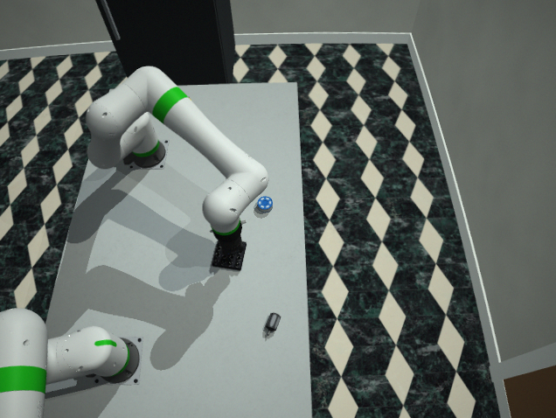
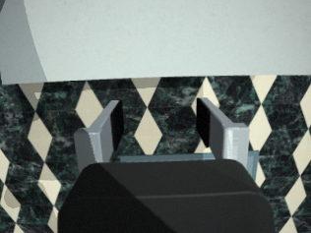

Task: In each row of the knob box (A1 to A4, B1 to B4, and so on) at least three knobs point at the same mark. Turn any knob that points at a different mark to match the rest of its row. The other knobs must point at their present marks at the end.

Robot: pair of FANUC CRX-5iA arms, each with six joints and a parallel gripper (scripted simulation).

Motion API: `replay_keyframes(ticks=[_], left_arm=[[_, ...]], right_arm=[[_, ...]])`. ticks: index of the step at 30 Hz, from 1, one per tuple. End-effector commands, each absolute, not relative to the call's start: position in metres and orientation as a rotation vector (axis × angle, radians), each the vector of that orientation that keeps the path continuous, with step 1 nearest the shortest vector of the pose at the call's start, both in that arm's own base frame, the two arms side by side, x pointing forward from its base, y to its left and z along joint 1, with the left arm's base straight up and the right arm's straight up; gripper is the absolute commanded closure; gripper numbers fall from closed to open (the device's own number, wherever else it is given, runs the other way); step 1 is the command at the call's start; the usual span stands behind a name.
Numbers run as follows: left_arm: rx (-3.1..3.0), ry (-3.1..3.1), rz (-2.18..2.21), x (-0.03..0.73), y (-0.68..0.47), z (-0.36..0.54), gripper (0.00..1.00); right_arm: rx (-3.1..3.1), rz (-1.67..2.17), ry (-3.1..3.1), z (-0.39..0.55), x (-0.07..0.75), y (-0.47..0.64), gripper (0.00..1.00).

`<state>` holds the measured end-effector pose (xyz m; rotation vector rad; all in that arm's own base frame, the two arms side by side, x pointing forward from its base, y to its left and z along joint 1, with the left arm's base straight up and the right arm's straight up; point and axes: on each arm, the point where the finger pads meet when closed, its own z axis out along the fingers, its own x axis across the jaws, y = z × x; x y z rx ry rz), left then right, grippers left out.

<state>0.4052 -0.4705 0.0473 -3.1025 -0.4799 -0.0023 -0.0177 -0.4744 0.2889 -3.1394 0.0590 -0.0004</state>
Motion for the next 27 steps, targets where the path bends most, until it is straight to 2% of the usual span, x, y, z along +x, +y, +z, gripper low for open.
replay_keyframes(ticks=[1, 27], left_arm=[[-3.125, -0.344, -0.002, 0.4057, -0.4711, 0.0487, 0.70], [-3.140, 0.135, -0.002, 0.4056, -0.4711, 0.0487, 0.70]], right_arm=[[-3.141, 0.000, 0.059, 0.2897, -0.0179, -0.4747, 0.00], [-3.141, 0.000, 0.059, 0.2897, -0.0179, -0.4747, 0.00]])
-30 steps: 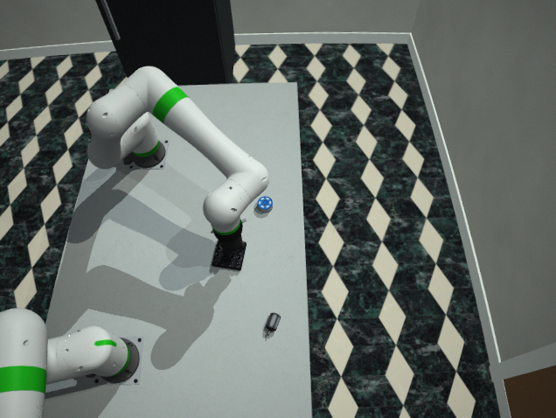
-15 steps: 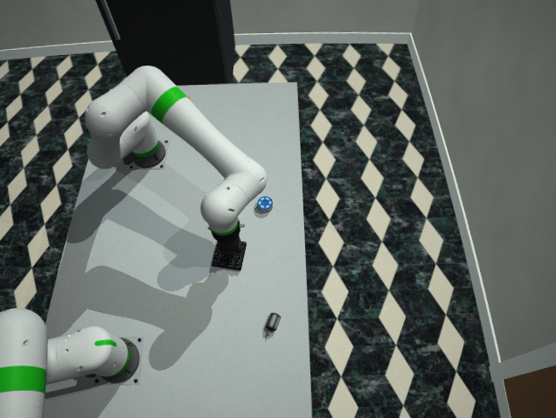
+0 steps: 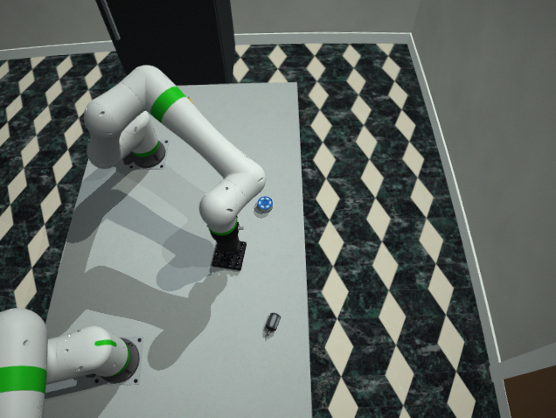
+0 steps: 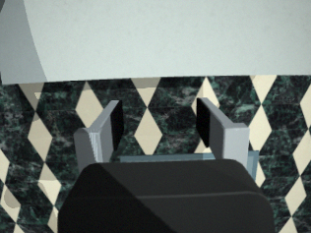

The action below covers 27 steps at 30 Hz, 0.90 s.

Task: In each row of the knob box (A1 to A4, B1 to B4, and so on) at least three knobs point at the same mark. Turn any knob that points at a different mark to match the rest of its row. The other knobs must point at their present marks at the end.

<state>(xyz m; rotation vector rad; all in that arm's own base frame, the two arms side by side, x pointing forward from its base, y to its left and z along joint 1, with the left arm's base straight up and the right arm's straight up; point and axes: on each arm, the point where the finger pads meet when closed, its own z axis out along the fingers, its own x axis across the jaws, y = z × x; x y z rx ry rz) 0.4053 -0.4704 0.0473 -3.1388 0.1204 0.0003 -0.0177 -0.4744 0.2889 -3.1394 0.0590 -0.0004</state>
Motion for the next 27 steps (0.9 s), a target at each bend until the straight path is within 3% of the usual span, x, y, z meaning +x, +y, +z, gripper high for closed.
replay_keyframes(ticks=[1, 18, 19, 27], left_arm=[[-3.140, 0.143, -0.002, 0.4056, -0.4711, 0.0487, 0.70], [-3.138, 0.174, -0.002, 0.4056, -0.4711, 0.0487, 0.70], [-3.138, 0.174, -0.002, 0.4056, -0.4711, 0.0487, 0.54], [-3.138, 0.174, -0.002, 0.4056, -0.4711, 0.0487, 0.54]], right_arm=[[-3.141, 0.000, 0.059, 0.2897, -0.0179, -0.4747, 0.00], [-3.141, 0.000, 0.059, 0.2897, -0.0179, -0.4747, 0.00], [-3.141, 0.000, 0.059, 0.2897, -0.0179, -0.4747, 0.00], [-3.141, 0.000, 0.059, 0.2897, -0.0179, -0.4747, 0.00]])
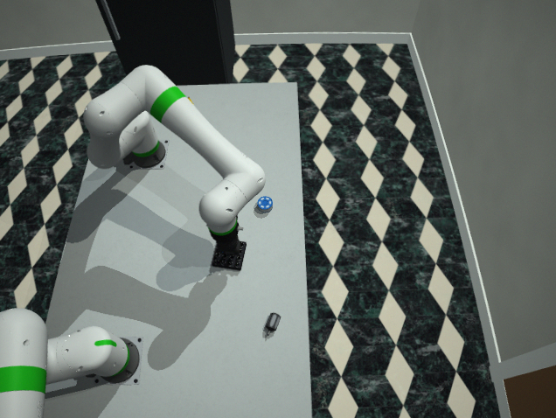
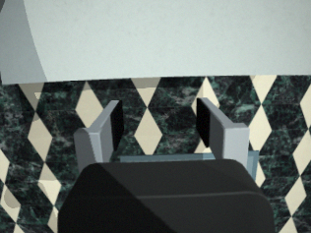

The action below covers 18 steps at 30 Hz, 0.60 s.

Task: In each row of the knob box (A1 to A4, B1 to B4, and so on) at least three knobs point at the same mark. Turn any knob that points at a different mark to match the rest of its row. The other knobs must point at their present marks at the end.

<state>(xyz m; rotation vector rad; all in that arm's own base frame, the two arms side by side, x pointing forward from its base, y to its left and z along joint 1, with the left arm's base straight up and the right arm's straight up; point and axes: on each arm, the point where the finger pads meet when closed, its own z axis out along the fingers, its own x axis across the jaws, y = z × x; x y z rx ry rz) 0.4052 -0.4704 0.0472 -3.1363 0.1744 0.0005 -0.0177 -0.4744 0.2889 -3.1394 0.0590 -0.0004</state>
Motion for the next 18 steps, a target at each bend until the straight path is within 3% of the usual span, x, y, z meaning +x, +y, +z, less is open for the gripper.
replay_keyframes(ticks=[1, 18], left_arm=[[-3.138, 0.174, -0.002, 0.406, -0.471, 0.049, 0.54], [-3.138, 0.174, -0.002, 0.406, -0.471, 0.079, 0.54]], right_arm=[[-3.141, 0.000, 0.059, 0.290, -0.018, -0.475, 0.00], [-3.141, 0.000, 0.059, 0.290, -0.018, -0.475, 0.00]])
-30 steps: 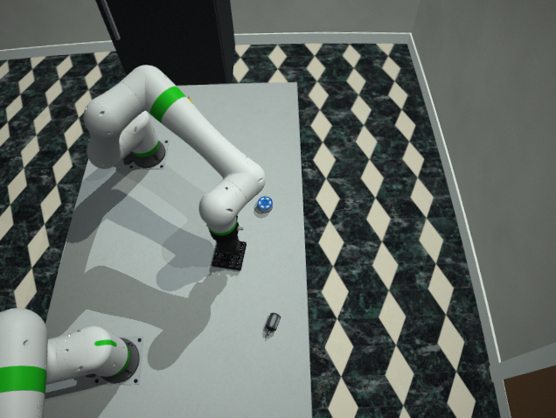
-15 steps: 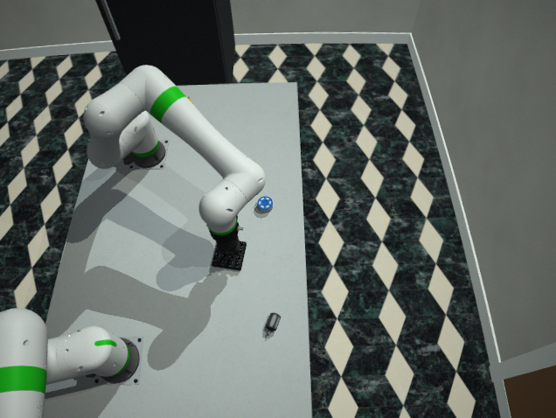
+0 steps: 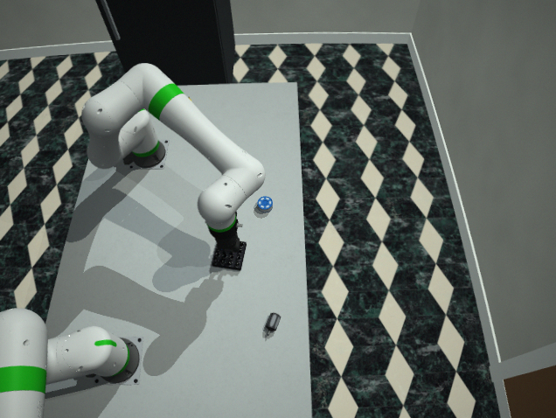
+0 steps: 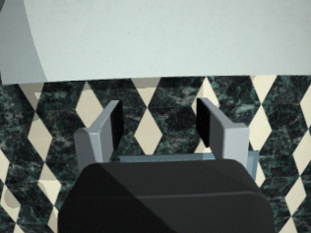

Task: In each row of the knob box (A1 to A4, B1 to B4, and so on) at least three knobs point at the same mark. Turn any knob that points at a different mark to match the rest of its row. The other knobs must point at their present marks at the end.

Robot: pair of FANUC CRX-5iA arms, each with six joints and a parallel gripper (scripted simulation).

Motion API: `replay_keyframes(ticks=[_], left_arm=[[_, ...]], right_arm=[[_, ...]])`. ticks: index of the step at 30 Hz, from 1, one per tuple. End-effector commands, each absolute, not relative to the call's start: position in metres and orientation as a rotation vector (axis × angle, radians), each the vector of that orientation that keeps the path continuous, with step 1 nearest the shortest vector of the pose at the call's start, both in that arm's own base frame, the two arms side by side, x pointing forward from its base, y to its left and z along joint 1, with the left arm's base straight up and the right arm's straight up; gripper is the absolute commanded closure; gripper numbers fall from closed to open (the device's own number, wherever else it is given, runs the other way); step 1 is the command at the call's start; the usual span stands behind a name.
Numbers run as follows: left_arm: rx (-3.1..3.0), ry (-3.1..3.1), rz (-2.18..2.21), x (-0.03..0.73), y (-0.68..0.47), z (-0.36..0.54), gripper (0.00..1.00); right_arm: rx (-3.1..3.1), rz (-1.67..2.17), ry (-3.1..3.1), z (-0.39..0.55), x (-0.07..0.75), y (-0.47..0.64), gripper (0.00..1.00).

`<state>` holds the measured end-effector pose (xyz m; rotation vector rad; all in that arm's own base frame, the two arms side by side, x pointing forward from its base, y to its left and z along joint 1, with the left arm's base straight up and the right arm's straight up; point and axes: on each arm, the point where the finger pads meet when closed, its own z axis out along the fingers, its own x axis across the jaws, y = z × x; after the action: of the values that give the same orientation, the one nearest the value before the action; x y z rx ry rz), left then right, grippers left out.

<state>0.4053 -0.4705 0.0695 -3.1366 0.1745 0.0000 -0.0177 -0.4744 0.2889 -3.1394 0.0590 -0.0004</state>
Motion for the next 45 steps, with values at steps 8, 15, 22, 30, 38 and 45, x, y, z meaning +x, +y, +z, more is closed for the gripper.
replay_keyframes(ticks=[8, 15, 22, 30, 38, 45], left_arm=[[-3.138, 0.174, -0.002, 0.406, -0.471, 0.087, 0.54], [-3.138, 0.174, -0.002, 0.405, -0.470, 0.090, 0.00], [-3.138, 0.174, -0.002, 0.405, -0.463, 0.109, 0.00], [-3.138, 0.174, -0.002, 0.403, -0.442, 0.164, 0.00], [-3.138, 0.174, -0.002, 0.402, -0.431, 0.194, 0.00], [-3.138, 0.174, -0.002, 0.402, -0.428, 0.201, 0.00]], right_arm=[[-3.141, 0.000, 0.059, 0.290, -0.018, -0.475, 0.00], [-3.141, 0.000, 0.059, 0.290, -0.018, -0.475, 0.00], [-3.141, 0.000, 0.059, 0.290, -0.018, -0.475, 0.00], [-3.141, 0.000, 0.059, 0.290, -0.018, -0.475, 0.00], [-3.141, 0.000, 0.059, 0.290, -0.018, -0.475, 0.00], [-3.141, 0.000, 0.059, 0.290, -0.018, -0.475, 0.00]])
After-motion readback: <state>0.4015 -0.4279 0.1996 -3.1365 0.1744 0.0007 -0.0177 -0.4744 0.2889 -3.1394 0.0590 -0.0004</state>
